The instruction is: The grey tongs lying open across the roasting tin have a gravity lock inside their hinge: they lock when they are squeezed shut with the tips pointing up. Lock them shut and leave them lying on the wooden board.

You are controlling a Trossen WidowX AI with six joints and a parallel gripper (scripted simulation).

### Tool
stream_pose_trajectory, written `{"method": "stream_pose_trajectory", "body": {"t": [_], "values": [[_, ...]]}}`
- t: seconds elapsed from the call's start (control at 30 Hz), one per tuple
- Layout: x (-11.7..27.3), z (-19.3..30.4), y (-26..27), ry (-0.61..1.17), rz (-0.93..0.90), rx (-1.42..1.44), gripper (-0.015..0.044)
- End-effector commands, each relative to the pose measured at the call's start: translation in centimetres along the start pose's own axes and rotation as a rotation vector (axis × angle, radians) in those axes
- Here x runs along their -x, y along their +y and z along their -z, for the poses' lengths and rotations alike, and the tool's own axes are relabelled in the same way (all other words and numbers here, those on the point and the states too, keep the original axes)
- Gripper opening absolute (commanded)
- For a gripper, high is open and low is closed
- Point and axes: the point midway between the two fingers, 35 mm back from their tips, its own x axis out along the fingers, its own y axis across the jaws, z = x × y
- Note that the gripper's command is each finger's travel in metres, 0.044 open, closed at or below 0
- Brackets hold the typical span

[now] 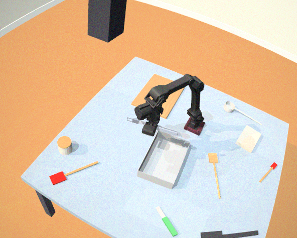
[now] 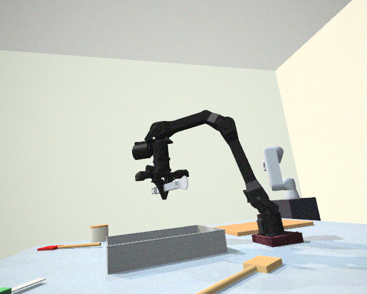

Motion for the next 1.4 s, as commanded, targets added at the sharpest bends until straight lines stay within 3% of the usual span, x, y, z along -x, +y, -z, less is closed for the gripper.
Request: {"method": "stream_pose_trajectory", "body": {"t": [0.0, 1.13, 1.37], "values": [[0.0, -1.8, -1.6, 0.004, -0.005, 0.082, -0.0150], [0.3, -11.2, -17.3, -0.004, 0.006, 0.686, -0.0150], [0.3, -11.3, -17.8, -0.004, 0.006, 0.700, -0.0150]]}}
